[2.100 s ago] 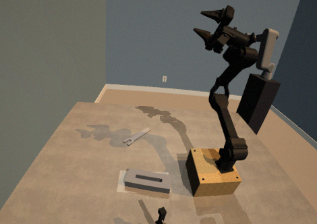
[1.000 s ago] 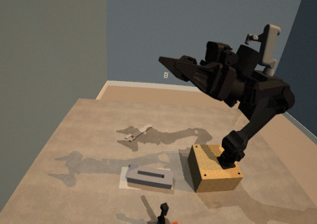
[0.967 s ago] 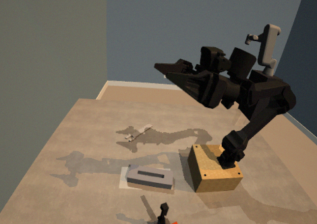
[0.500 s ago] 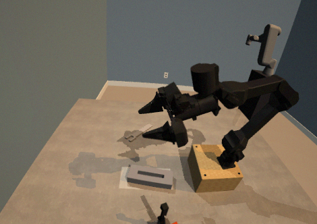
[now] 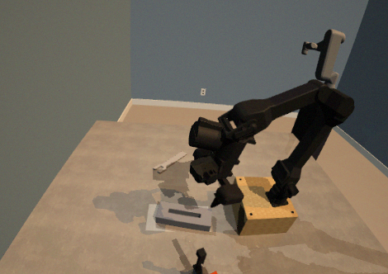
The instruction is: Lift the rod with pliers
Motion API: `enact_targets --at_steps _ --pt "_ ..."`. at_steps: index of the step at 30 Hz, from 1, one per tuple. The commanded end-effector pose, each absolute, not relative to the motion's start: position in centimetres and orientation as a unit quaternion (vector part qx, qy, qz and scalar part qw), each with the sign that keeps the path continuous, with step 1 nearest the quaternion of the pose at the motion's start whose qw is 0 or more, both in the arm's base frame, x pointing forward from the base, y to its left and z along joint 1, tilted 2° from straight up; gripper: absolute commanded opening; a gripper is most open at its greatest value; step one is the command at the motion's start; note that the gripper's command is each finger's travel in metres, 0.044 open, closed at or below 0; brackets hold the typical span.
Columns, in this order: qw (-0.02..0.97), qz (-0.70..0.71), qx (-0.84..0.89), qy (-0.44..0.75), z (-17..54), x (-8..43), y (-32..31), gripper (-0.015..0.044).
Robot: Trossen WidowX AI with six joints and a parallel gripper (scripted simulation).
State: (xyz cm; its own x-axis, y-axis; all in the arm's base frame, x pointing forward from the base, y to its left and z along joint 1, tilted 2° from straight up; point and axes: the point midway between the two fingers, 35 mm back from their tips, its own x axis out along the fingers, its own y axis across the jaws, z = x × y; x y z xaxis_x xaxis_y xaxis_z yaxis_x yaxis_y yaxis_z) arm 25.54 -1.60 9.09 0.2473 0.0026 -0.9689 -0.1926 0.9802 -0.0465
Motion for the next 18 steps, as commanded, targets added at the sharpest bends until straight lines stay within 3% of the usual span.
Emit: enact_targets --at_steps 1,8,18 --pt "0.709 0.095 -0.076 0.695 7.6 22.4 -1.6 0.044" --pt "0.709 0.096 -0.076 0.695 7.6 22.3 -1.1 0.044" --pt "0.709 0.098 -0.073 0.695 7.7 20.4 4.3 0.044"
